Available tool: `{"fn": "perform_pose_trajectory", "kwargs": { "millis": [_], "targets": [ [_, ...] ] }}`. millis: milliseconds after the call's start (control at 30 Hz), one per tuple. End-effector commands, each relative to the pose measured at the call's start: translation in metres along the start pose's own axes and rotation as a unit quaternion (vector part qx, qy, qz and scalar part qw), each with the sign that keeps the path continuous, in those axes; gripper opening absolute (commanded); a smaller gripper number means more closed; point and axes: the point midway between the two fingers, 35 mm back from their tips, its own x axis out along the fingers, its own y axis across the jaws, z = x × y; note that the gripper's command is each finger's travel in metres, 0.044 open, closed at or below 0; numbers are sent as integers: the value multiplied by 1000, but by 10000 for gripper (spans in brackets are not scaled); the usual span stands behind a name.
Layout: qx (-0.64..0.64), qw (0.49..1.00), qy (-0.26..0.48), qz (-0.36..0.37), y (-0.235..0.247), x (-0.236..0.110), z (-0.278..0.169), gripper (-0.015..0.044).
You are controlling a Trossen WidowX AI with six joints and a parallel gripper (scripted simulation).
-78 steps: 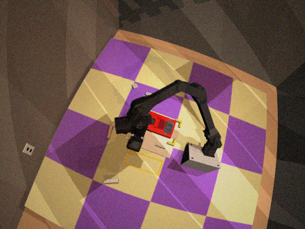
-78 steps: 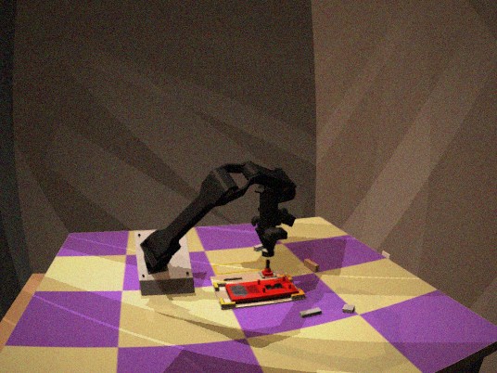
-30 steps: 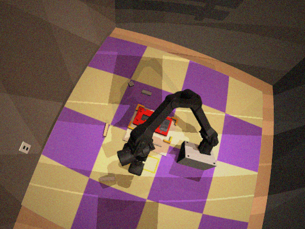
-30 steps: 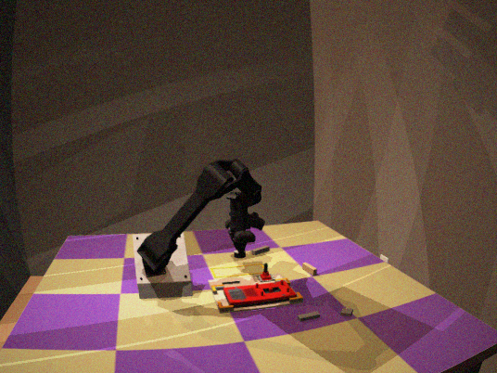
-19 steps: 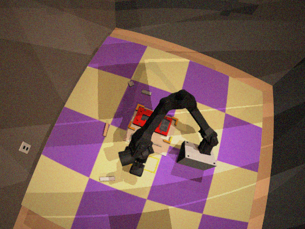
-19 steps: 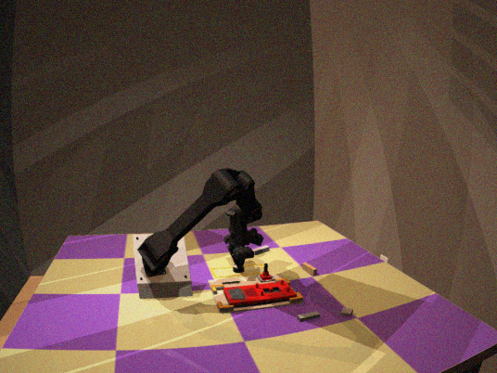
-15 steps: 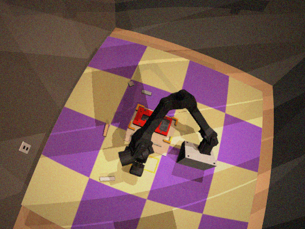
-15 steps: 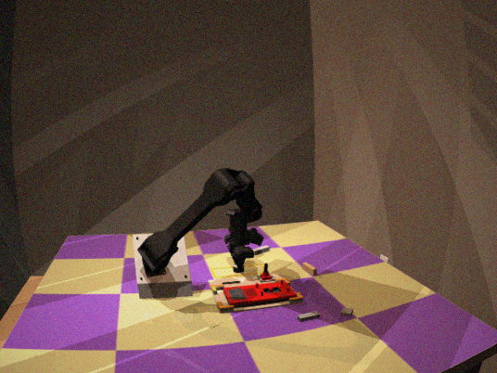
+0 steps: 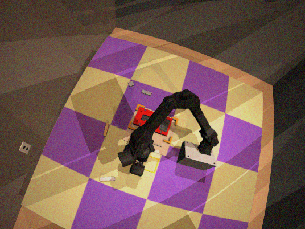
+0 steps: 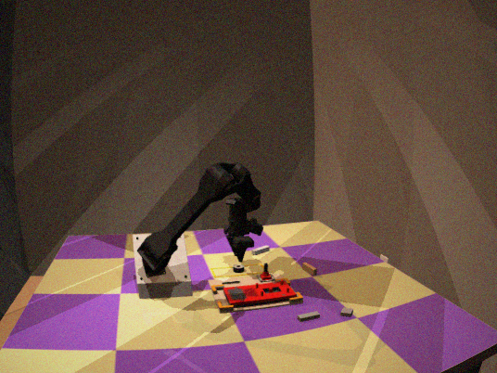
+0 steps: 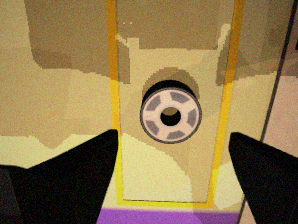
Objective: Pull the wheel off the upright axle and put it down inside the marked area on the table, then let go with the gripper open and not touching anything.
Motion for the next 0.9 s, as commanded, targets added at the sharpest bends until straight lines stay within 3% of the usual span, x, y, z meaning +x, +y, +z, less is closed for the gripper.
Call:
{"fn": "perform_pose_trajectory", "kwargs": {
  "millis": [0, 67, 267, 400, 867],
  "targets": [
    [4, 1000, -3, 3, 0, -24, 0, 300],
    [4, 1000, -3, 3, 0, -24, 0, 300],
    [1, 1000, -5, 6, -16, -50, -44, 440],
    [1, 1000, -1, 4, -33, -67, -79, 440],
    [2, 1000, -1, 3, -34, -68, -81, 440]
  ]
}}
